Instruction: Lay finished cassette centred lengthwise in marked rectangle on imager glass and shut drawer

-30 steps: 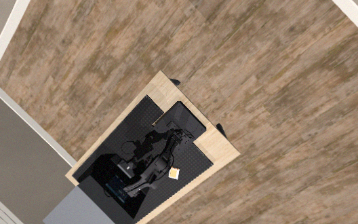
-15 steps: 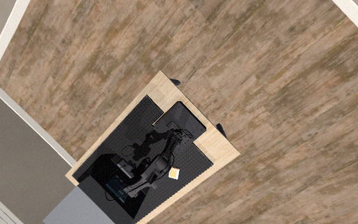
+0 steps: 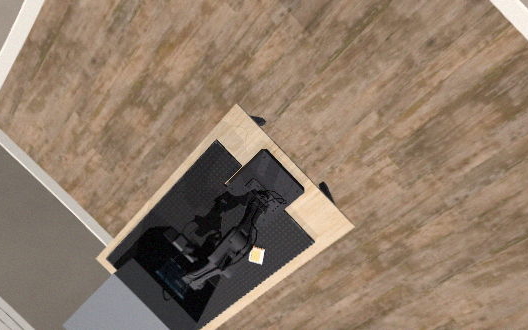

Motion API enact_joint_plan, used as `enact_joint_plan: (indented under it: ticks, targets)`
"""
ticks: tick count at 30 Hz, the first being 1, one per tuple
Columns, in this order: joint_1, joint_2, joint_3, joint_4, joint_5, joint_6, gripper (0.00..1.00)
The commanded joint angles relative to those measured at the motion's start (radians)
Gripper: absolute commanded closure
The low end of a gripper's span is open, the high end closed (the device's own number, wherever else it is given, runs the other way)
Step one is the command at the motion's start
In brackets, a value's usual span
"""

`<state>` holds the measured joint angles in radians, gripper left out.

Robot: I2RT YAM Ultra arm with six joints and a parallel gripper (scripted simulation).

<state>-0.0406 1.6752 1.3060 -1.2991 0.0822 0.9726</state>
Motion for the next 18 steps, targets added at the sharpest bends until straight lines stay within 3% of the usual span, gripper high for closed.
enact_joint_plan:
  ticks: [1,3,18]
  targets:
    - [-0.015,-0.031,-0.013,0.023,-0.013,-0.152,0.65]
    - [-0.015,-0.031,-0.013,0.023,-0.013,-0.152,0.65]
    - [-0.015,-0.04,-0.025,0.054,-0.064,-0.603,0.65]
